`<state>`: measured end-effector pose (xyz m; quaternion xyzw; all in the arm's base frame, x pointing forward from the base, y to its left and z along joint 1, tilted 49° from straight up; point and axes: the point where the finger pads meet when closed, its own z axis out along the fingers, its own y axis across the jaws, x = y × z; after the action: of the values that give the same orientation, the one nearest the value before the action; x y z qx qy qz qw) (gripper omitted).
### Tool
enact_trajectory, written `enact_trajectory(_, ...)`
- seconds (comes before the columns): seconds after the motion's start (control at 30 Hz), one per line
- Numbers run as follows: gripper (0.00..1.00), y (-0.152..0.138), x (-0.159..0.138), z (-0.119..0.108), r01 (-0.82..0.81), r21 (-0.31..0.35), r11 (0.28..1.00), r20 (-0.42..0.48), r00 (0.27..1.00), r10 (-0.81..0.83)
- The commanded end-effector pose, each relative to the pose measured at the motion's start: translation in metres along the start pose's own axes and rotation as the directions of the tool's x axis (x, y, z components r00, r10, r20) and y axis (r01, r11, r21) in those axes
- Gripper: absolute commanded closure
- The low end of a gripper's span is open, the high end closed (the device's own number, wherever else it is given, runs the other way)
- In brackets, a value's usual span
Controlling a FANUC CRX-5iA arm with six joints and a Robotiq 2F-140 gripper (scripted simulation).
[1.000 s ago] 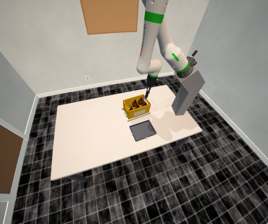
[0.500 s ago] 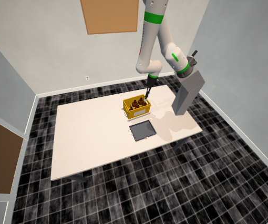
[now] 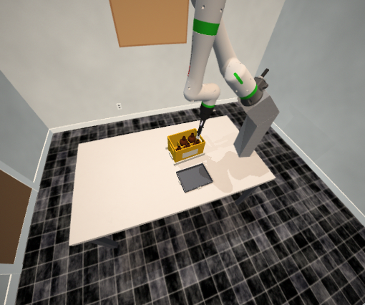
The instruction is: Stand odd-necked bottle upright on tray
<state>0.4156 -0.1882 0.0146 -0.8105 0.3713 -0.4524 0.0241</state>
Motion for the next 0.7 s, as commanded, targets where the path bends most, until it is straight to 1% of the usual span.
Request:
enact_trajectory(0.0, 0.56, 0.0, 0.0, 0.003, 0.002, -0.056, 0.998, 0.067, 0.998, 0.001)
enact_trajectory(0.67, 0.56, 0.001, -0.001, 0.024, 0.002, -0.056, 0.998, 0.067, 0.998, 0.001)
